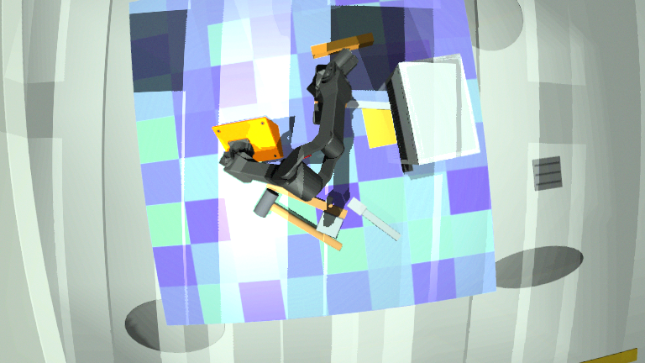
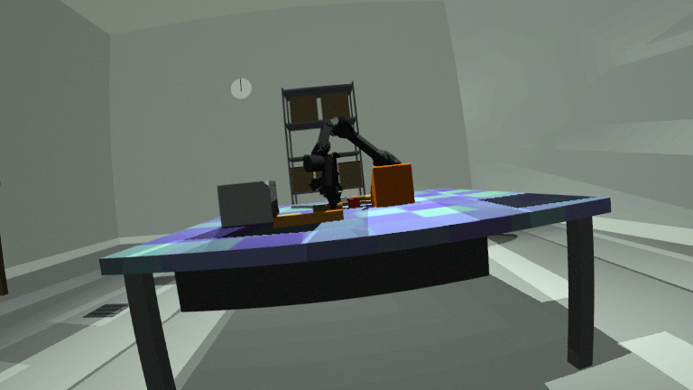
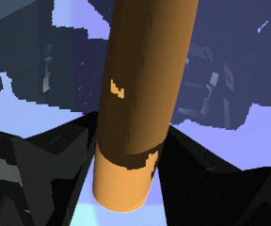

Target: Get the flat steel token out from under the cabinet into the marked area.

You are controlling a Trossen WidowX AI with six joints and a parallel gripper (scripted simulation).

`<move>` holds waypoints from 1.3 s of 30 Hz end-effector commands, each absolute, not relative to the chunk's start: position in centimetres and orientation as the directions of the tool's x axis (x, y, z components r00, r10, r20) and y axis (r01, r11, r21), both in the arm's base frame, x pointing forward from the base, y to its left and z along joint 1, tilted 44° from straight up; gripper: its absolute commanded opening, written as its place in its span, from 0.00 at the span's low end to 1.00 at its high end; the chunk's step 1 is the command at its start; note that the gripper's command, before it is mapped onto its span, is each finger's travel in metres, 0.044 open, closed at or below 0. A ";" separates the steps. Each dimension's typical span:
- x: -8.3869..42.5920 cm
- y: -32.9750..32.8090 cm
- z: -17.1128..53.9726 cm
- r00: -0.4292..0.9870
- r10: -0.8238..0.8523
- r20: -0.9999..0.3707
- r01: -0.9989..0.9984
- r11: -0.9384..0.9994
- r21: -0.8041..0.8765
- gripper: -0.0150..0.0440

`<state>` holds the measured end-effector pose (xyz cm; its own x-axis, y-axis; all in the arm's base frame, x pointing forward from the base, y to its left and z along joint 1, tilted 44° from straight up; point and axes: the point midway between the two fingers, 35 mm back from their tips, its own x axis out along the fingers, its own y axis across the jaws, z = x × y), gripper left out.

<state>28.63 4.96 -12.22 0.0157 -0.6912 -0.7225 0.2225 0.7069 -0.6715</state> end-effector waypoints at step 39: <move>34.0 4.3 -11.4 0.020 -0.691 -0.723 0.228 0.707 -0.670 0.25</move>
